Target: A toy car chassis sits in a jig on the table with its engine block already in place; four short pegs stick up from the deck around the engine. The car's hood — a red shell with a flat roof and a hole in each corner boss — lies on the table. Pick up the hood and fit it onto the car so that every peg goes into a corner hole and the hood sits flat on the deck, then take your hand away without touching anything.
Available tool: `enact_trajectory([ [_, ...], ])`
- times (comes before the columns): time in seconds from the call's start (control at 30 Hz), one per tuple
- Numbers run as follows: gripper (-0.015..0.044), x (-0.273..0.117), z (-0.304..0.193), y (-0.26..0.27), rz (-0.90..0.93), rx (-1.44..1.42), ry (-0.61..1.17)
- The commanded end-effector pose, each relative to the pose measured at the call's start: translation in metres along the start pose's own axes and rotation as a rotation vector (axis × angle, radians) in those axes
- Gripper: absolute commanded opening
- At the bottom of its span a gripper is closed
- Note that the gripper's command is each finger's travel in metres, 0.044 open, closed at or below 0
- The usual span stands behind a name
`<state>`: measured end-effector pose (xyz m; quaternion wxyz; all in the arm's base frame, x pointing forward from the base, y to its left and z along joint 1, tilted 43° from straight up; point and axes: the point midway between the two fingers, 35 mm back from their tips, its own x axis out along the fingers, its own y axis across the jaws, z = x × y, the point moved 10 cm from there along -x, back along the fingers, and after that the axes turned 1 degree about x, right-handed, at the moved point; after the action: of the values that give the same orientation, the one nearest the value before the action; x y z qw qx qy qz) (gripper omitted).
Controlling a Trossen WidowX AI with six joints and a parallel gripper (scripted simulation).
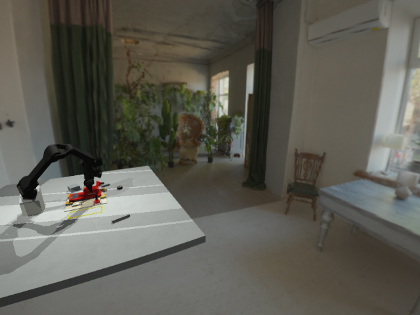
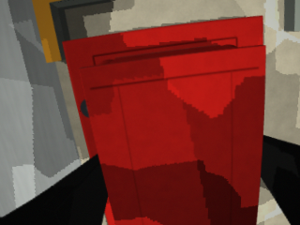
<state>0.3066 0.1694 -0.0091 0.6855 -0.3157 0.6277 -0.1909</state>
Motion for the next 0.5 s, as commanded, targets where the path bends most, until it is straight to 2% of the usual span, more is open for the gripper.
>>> enact_trajectory([
  [0.0, 0.0, -0.0007, 0.0003, -0.0004, -0.001, 0.0, 0.0],
  [0.47, 0.0, -0.0053, 0.0003, -0.0004, 0.0, 0.0, 0.0],
])
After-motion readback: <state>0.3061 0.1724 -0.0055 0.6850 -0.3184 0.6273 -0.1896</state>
